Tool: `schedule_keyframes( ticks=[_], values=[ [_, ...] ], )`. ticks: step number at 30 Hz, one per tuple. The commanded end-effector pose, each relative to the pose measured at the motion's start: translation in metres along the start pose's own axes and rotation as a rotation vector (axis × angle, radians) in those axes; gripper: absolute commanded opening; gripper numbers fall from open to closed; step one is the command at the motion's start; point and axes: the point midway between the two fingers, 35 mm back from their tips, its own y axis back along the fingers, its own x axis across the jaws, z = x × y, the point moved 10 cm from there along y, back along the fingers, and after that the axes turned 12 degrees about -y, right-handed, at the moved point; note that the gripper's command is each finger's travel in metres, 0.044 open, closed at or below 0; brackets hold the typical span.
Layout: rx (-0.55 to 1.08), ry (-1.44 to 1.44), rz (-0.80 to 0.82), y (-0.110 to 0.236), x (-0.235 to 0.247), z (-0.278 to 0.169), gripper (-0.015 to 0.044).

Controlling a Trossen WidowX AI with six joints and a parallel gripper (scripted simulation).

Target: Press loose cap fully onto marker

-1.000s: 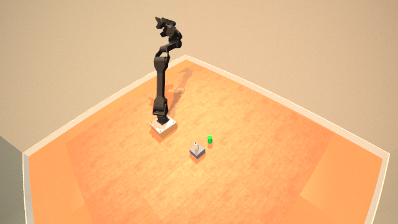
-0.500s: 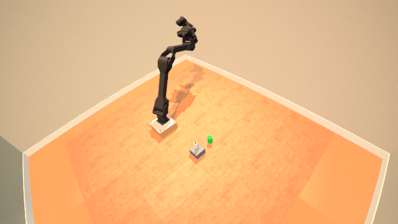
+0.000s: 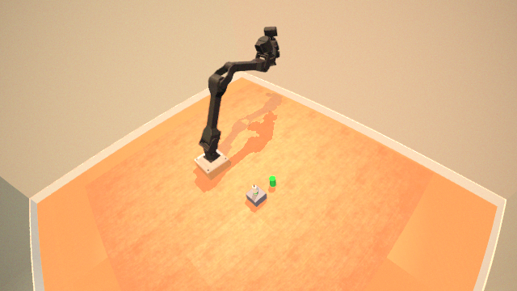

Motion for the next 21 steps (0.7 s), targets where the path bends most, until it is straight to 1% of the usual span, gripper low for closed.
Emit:
schedule_keyframes(
  ticks=[1, 8, 12, 17, 21],
  values=[
    [0.197, -0.155, 0.058, 0.034, -0.004, -0.041, 0.0245],
    [0.521, -0.405, 0.104, 0.099, -0.007, -0.095, 0.0245],
    [0.727, -0.553, 0.118, 0.144, -0.007, -0.12, 0.0245],
    [0.975, -0.732, 0.107, 0.202, -0.007, -0.141, 0.0245],
    [1.195, -0.85, 0.083, 0.251, -0.01, -0.146, 0.0245]
  ],
)
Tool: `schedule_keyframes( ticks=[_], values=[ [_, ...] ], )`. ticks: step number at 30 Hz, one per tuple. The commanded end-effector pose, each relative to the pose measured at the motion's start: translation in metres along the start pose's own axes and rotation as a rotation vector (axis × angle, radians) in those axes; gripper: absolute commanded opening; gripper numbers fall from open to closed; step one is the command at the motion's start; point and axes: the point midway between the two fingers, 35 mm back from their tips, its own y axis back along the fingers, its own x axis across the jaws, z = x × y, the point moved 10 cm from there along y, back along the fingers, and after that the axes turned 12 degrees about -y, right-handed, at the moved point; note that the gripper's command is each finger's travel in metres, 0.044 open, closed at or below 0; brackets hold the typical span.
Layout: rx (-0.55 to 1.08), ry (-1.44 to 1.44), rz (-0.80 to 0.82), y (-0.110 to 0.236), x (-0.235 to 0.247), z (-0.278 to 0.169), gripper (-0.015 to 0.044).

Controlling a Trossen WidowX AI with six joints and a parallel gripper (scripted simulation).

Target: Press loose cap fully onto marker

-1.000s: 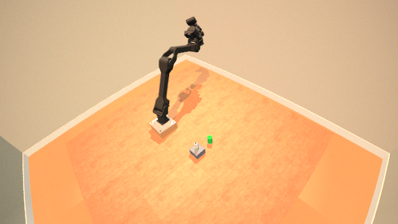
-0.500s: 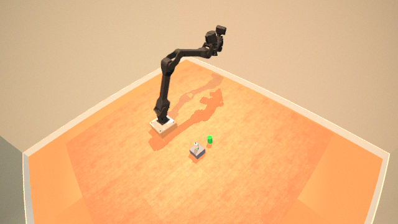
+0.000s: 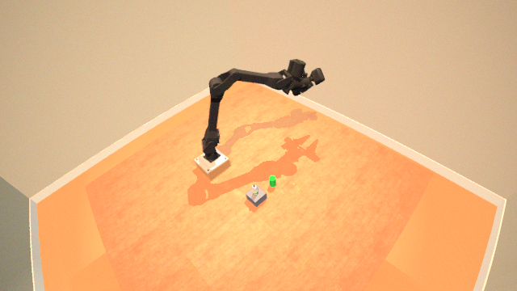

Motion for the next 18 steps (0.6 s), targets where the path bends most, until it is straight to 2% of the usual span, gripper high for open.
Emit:
schedule_keyframes(
  ticks=[1, 7, 18],
  values=[
    [0.22, -0.177, -0.035, 0.03, -0.019, -0.043, 0.0245],
    [0.388, -0.327, -0.068, 0.056, -0.029, -0.077, 0.0245],
    [0.885, -0.888, -0.218, 0.152, -0.045, -0.174, 0.0245]
  ],
)
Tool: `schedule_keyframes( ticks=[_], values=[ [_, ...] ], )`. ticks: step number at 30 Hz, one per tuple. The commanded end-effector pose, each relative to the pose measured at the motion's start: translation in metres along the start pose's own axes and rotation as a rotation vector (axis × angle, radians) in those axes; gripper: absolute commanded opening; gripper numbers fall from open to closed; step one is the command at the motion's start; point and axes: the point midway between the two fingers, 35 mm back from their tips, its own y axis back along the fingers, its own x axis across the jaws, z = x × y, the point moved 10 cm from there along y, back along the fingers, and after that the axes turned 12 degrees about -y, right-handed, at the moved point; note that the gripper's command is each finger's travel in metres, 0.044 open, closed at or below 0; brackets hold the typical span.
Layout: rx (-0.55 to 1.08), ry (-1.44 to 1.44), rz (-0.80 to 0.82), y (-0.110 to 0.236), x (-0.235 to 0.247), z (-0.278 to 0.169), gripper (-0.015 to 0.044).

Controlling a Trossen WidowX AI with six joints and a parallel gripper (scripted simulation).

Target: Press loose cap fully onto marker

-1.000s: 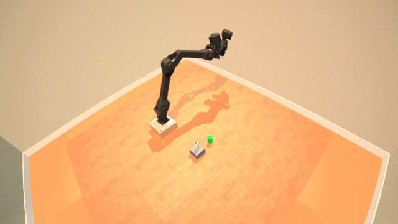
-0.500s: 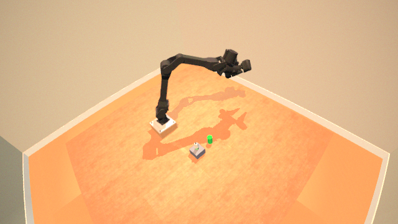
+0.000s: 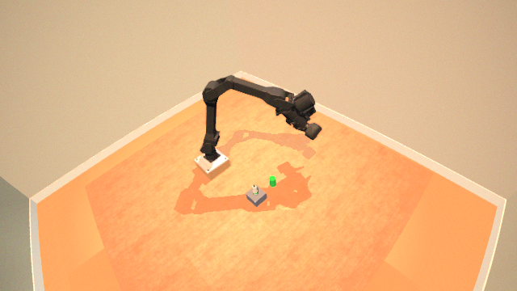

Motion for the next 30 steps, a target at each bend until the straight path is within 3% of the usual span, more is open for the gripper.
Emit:
schedule_keyframes(
  ticks=[1, 10, 22, 26, 30],
  values=[
    [0.208, -0.252, -0.053, 0.011, -0.034, -0.045, 0.0245],
    [0.592, -0.737, -0.146, 0.053, -0.076, -0.132, 0.0245],
    [0.601, -0.747, -0.148, 0.056, -0.074, -0.138, 0.0245],
    [0.601, -0.747, -0.148, 0.03, -0.073, -0.157, 0.0245],
    [0.601, -0.747, -0.148, 0.028, -0.072, -0.159, 0.0245]
  ],
)
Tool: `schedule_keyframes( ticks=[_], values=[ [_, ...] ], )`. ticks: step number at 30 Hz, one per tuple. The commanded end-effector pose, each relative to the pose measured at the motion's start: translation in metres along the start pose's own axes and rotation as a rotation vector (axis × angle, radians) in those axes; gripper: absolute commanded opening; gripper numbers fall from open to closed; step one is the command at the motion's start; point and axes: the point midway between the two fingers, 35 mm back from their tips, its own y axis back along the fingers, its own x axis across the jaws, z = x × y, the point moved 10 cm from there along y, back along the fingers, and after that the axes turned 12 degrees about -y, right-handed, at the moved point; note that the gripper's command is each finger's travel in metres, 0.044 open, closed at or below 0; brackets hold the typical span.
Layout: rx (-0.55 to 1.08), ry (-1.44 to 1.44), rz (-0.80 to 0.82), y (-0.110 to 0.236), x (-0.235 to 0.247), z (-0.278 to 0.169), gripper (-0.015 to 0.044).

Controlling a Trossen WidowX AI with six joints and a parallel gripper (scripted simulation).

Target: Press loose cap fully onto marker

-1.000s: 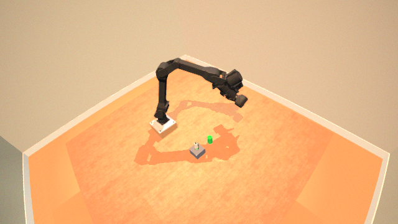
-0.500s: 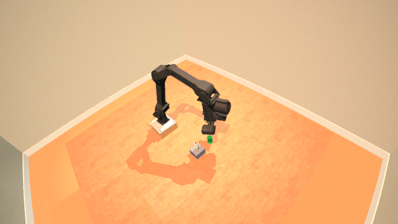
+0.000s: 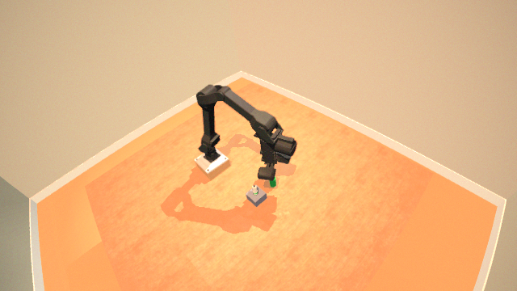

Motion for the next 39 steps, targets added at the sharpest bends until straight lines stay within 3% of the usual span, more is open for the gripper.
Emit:
schedule_keyframes(
  ticks=[1, 39],
  values=[
    [0.0, -0.007, -0.003, -0.009, -0.001, -0.001, 0.0245],
    [0.001, -0.007, -0.003, -0.071, 0.0, 0.0, 0.0245]
  ],
)
